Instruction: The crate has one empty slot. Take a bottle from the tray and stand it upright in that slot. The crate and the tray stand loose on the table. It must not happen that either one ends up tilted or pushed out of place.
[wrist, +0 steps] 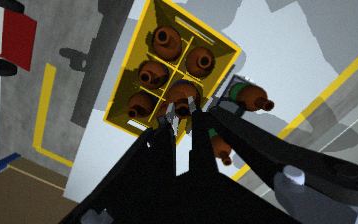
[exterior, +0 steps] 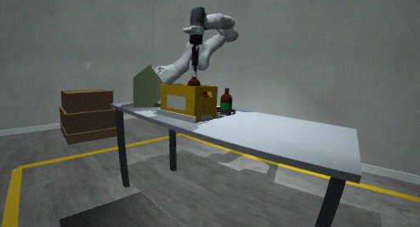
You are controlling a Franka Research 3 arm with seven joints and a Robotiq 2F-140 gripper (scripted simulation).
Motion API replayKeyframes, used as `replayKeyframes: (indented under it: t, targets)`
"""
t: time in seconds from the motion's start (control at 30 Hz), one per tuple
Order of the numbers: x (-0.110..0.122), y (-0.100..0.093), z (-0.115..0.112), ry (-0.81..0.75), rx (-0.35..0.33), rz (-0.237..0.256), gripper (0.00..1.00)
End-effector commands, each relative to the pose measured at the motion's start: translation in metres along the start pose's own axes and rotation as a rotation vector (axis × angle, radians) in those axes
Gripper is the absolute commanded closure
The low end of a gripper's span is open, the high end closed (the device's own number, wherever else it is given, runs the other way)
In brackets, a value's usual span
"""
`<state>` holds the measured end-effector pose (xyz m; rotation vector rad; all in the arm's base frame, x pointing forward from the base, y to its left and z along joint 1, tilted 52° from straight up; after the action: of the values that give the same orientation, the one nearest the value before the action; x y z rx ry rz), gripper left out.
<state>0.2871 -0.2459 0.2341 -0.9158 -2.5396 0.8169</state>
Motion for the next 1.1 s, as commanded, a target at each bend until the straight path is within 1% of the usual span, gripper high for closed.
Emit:
replayKeyframes:
  t: [0.0,0.6,1.07]
  targets:
    - [-0.002,0.004,0.001,-0.010,0.004,0.006,1.00]
    - [-0.002,0.020,0.001,-0.010,0.004,0.006,1.00]
    - [-0.002,0.023,0.001,-0.010,0.004,0.006,1.00]
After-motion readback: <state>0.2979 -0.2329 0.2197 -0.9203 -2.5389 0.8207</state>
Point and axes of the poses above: the point where the finger pads meet when closed, its own y axis out along the fingers, its own x axis across the jaws, z = x × y, the point moved 9 cm from there along -y, back along the fingers, and after that the axes turned 2 degrees about y, right-handed, at the moved point
